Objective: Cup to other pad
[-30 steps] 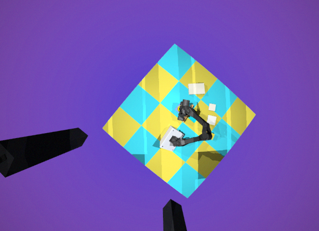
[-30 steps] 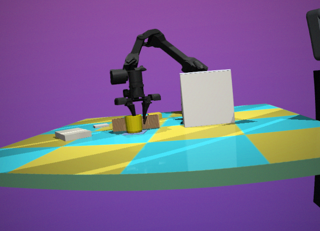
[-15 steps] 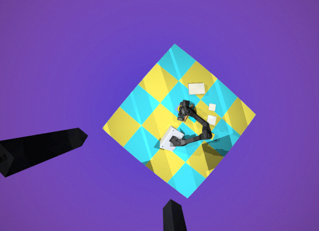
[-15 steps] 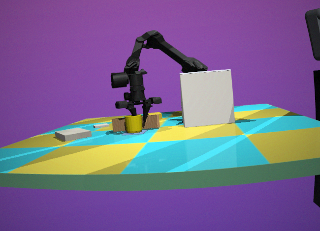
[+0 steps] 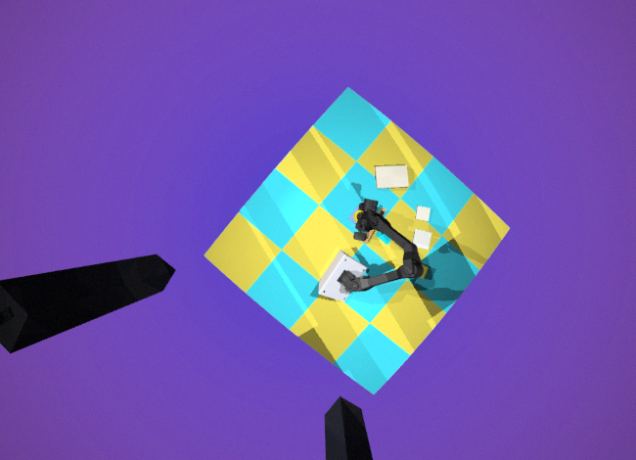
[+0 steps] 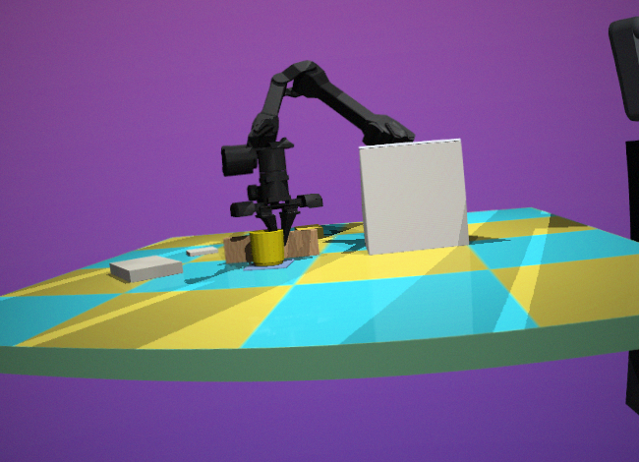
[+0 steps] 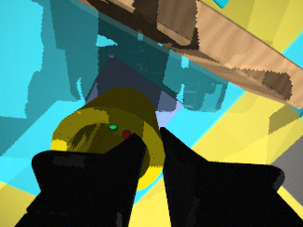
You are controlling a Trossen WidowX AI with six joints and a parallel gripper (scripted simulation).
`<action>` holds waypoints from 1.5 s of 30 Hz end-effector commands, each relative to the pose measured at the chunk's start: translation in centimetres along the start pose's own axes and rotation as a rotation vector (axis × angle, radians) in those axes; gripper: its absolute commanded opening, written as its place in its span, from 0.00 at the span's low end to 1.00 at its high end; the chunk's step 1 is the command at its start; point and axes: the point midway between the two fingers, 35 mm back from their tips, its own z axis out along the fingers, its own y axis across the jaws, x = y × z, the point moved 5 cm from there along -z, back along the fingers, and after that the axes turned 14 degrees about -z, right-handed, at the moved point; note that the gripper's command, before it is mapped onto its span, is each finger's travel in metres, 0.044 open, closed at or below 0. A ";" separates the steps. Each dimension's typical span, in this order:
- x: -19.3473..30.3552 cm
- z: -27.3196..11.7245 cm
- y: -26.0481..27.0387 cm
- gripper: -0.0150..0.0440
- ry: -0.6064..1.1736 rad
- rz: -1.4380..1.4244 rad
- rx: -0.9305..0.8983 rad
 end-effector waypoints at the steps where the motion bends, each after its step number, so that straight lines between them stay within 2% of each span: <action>1: 0.0 0.0 0.0 0.30 0.000 0.001 0.000; 4: 0.0 0.0 0.0 0.25 0.000 0.001 0.000; 9: 0.0 -1.0 0.2 0.25 0.001 0.000 -0.002; 28: 0.1 -8.3 0.0 0.25 -0.001 -0.007 -0.002; 45: 0.2 -7.9 -0.1 0.25 -0.004 -0.014 0.000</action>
